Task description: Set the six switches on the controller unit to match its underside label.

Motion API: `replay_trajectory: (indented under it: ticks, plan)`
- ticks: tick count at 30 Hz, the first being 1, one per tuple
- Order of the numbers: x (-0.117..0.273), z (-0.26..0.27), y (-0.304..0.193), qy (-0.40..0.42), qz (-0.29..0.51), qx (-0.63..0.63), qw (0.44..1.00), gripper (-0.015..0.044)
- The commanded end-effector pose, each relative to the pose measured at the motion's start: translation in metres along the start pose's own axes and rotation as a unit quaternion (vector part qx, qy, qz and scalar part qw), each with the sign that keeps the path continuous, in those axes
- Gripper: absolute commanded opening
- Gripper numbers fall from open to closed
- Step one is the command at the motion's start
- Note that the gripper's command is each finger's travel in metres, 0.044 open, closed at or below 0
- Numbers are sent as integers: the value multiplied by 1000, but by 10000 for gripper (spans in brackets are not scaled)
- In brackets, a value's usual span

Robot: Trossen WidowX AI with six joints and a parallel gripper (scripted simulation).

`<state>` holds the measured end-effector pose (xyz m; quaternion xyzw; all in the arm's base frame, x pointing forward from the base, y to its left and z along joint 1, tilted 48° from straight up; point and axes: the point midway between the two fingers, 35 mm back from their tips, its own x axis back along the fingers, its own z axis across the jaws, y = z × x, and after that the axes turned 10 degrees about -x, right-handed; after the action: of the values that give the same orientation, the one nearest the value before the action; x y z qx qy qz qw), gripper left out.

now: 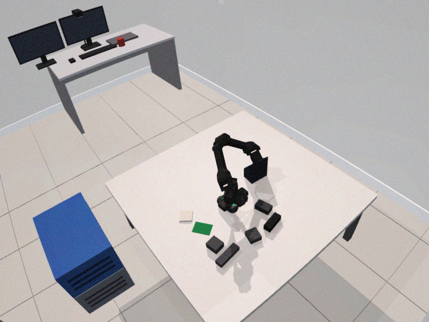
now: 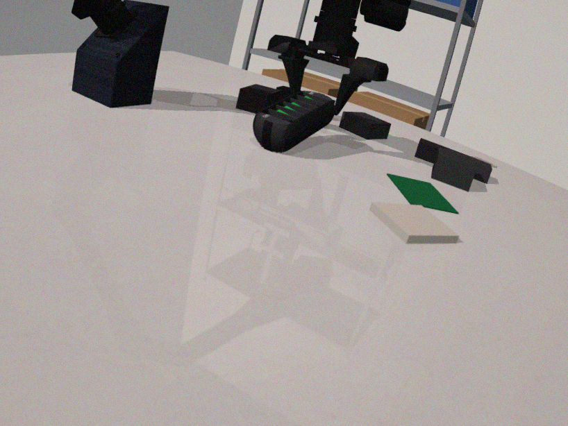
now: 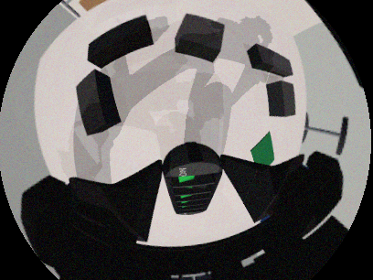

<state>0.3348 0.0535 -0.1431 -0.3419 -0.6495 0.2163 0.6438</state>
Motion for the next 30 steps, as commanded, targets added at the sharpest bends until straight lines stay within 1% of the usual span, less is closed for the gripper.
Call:
replay_trajectory:
  ticks: [1, 30]
  plan:
    - [-3, 0, 0, -1, 4, 2, 1000, 338]
    - [-24, 0, 1, -1, 5, 2, 1000, 338]
